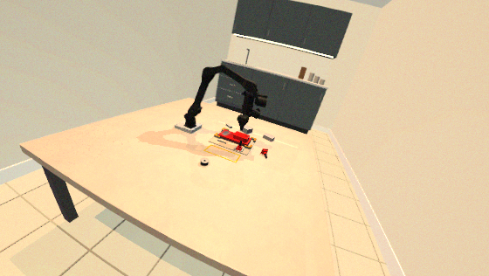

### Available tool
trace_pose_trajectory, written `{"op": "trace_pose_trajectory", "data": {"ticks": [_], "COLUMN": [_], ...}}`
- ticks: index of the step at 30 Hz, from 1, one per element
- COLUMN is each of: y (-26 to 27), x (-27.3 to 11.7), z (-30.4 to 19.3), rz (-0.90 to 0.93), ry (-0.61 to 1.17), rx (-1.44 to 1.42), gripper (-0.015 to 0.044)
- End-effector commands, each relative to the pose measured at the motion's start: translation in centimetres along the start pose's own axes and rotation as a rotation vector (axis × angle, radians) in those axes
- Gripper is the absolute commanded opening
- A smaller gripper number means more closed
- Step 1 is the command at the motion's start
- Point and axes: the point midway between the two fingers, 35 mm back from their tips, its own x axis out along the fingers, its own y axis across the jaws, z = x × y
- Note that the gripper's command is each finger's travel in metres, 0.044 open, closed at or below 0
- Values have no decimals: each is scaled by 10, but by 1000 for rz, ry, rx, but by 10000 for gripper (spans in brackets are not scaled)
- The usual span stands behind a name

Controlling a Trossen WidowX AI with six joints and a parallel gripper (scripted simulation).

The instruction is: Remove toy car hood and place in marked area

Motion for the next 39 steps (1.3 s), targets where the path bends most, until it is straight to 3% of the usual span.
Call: {"op": "trace_pose_trajectory", "data": {"ticks": [1,39], "y": [16,15], "x": [5,34], "z": [-1,0], "rz": [-54,-54], "ry": [25,25], "rx": [77,77], "gripper": [440,440]}}
